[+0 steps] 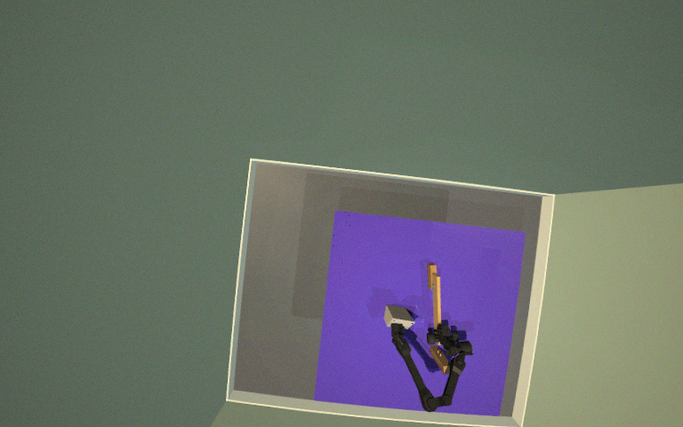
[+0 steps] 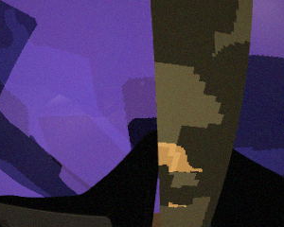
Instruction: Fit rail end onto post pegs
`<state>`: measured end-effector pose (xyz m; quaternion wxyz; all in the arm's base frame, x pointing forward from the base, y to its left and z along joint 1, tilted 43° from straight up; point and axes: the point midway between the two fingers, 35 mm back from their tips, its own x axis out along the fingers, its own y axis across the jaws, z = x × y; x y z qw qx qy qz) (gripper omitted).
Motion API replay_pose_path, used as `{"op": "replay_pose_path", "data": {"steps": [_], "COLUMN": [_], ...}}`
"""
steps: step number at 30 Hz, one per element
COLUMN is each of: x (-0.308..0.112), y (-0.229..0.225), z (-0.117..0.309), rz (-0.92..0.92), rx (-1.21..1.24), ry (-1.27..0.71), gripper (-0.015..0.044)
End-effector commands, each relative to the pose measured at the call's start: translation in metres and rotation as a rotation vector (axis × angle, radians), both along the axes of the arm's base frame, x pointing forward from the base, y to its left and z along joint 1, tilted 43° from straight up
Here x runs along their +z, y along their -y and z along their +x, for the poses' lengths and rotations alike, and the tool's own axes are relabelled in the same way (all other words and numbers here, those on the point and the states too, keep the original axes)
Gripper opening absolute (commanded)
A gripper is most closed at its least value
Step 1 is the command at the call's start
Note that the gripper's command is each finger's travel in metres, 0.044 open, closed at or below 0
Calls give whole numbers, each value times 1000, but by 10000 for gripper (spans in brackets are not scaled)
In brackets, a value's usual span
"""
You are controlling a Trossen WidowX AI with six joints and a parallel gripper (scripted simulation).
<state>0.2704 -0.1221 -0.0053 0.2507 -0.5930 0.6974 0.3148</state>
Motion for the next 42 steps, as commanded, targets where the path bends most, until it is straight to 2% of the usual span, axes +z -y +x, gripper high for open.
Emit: {"op": "replay_pose_path", "data": {"steps": [1, 42], "x": [1, 8], "y": [-4, -9], "z": [1, 3], "rz": [10, 11], "rx": [0, 0], "ry": [4, 4], "gripper": [0, 0]}}
